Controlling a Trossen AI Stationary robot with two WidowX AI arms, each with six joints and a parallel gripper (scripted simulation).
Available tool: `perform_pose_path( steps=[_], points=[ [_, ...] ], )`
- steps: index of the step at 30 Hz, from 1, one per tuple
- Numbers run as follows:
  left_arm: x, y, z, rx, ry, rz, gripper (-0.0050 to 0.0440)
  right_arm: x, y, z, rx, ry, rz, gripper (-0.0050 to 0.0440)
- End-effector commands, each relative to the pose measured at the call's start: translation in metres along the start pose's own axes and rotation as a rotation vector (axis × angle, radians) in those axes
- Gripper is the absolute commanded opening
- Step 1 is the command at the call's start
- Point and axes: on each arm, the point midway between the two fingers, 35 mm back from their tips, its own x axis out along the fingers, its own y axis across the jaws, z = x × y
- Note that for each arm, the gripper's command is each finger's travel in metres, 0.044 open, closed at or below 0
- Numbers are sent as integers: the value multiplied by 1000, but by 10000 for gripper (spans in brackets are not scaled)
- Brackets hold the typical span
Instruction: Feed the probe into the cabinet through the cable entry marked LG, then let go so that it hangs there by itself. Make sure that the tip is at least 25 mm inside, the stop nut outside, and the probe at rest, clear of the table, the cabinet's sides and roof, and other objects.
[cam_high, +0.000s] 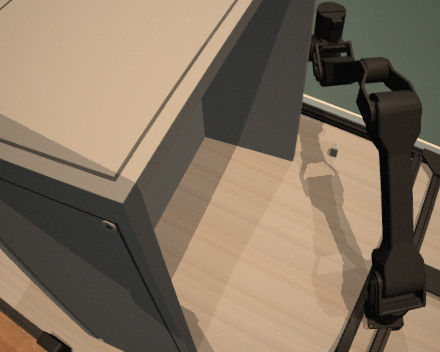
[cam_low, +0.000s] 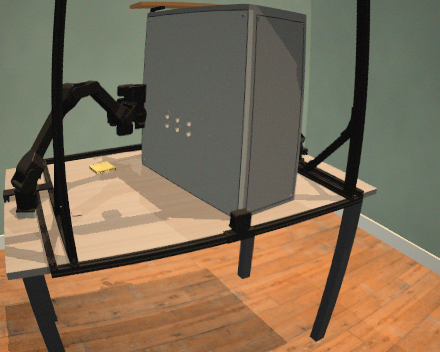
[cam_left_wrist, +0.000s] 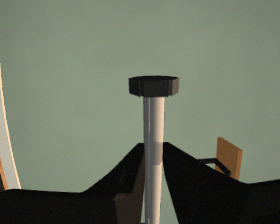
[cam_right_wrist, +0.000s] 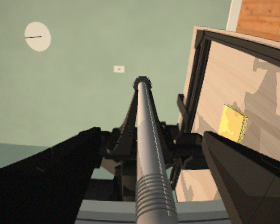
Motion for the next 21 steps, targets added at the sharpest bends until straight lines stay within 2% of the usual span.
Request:
perform_pose_path(
  steps=[1, 3, 7, 21],
  points=[
    [0, 0, 0, -6, -4, -1, 0, 1, 3, 1, -13, -2, 4, 224],
    [0, 0, 0, -6, -4, -1, 0, 1, 3, 1, -13, -2, 4, 224],
    [0, 0, 0, -6, -4, -1, 0, 1, 3, 1, -13, -2, 4, 128],
    [0, 0, 0, -6, -4, -1, 0, 1, 3, 1, -13, -2, 4, 55]
  ],
)
